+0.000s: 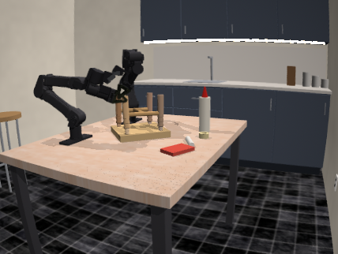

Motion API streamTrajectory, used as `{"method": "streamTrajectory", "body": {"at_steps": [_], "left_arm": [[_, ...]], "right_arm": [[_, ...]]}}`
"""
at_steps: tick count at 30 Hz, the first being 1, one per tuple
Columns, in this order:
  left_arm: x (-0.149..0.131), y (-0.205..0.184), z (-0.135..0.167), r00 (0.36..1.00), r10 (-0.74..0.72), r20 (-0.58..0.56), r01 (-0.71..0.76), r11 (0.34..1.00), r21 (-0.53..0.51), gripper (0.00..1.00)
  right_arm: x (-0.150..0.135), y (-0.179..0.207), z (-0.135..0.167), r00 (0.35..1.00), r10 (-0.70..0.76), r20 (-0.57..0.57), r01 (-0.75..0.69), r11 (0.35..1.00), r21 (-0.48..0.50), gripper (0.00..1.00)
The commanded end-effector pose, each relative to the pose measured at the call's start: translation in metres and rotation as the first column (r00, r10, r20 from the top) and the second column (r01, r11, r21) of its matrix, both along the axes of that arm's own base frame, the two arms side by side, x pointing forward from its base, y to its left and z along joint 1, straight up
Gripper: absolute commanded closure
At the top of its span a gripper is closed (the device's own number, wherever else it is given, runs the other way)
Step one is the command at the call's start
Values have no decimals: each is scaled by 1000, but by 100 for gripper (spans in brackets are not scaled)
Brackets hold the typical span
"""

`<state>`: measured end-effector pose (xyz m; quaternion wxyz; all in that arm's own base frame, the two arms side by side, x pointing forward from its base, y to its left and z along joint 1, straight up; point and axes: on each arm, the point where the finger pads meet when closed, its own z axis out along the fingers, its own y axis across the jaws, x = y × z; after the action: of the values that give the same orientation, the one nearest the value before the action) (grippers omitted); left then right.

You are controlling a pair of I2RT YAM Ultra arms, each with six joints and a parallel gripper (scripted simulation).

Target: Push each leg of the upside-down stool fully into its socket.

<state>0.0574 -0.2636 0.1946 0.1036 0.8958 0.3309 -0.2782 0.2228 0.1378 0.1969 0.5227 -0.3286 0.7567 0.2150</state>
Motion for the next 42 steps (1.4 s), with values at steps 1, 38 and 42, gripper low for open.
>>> {"method": "streamTrajectory", "body": {"at_steps": [1, 38, 42], "left_arm": [[-41, 40, 3, 989, -13, -150, 35, 989, 144, 72], [-43, 41, 2, 988, -12, -154, 34, 989, 144, 72], [-6, 1, 2, 1000, -6, -21, 6, 1000, -2, 72]], "right_arm": [[36, -32, 22, 974, -203, 102, 207, 978, -30, 72], [40, -36, 22, 968, -223, 115, 230, 972, -48, 72], [5, 0, 11, 1000, -8, 29, 7, 1000, 29, 72]]}}
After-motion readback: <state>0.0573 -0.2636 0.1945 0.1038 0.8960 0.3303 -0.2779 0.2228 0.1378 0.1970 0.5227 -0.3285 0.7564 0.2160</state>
